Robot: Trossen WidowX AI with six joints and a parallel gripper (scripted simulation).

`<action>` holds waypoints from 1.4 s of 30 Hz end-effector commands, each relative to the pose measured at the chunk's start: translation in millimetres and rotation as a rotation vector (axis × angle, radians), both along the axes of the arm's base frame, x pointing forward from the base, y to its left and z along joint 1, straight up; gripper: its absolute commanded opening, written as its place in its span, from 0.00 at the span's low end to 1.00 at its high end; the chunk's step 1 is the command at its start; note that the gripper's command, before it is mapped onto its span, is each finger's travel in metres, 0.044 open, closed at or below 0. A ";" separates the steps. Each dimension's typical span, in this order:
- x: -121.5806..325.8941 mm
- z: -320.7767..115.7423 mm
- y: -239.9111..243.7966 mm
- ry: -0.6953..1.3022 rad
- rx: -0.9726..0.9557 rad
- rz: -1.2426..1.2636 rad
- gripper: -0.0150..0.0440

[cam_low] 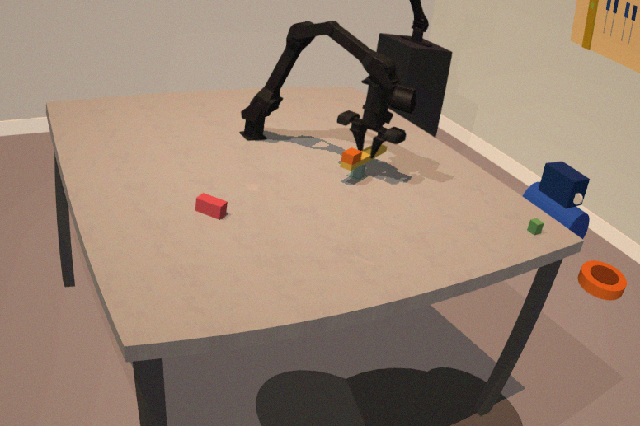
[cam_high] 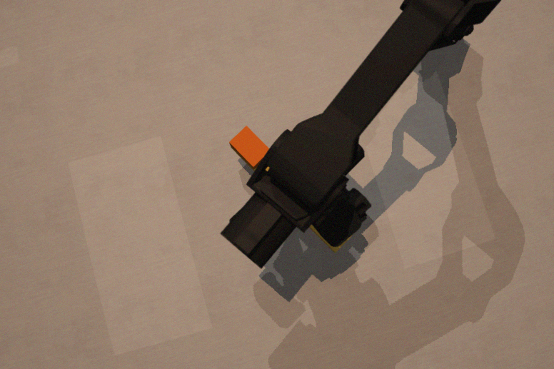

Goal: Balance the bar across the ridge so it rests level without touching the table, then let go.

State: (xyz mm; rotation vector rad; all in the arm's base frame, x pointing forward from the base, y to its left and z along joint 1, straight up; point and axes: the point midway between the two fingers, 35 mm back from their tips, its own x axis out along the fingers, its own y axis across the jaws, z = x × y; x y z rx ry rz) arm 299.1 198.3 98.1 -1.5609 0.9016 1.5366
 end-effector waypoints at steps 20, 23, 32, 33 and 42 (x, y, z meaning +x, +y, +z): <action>0.0 0.0 0.0 0.000 0.000 0.000 0.54; 0.0 0.0 0.0 0.000 0.000 0.000 0.54; 0.0 0.0 0.0 0.000 0.000 0.000 0.55; 0.0 0.0 0.0 0.000 0.000 0.000 0.55; 0.0 0.0 0.0 0.000 0.000 0.000 0.57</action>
